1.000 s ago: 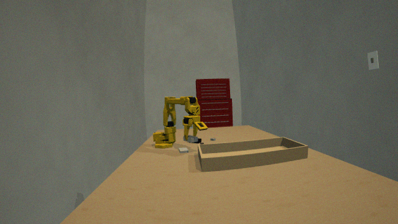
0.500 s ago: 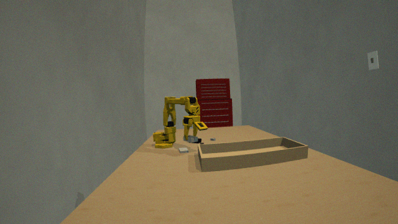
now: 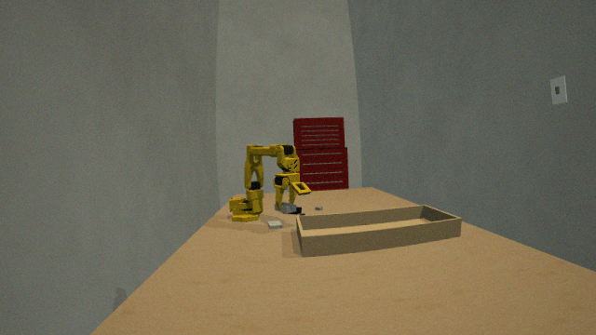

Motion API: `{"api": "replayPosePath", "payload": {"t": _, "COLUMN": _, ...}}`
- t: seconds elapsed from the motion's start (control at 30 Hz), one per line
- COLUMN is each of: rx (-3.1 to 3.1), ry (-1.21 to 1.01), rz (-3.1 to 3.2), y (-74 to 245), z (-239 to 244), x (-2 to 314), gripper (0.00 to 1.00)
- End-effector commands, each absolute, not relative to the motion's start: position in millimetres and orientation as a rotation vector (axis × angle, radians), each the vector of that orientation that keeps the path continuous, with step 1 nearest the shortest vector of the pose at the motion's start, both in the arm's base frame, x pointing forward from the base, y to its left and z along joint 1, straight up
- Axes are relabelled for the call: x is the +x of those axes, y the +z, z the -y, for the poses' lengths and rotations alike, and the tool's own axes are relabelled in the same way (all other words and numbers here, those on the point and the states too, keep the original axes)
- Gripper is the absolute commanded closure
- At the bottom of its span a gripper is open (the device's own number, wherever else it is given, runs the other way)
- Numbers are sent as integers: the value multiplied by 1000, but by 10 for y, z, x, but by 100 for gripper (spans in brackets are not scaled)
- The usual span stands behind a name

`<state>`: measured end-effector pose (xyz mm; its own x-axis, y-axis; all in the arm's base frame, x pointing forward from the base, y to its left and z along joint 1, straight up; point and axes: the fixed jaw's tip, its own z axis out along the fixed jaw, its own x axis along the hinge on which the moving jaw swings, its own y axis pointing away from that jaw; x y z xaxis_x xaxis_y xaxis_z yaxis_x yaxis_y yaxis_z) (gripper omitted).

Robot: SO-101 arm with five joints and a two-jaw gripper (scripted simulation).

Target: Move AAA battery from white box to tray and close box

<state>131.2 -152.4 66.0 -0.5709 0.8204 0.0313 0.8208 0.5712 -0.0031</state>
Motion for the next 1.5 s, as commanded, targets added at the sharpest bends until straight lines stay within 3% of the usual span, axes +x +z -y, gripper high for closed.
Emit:
{"api": "replayPosePath", "payload": {"t": 0.0, "rx": -1456, "ry": 8, "rz": 2797, "y": 725, "z": 1578, "x": 1336, "gripper": 81}}
{"api": "replayPosePath", "payload": {"t": 1.47, "rx": -1600, "ry": 265, "rz": 3073, "y": 832, "z": 2014, "x": 1678, "gripper": 81}}
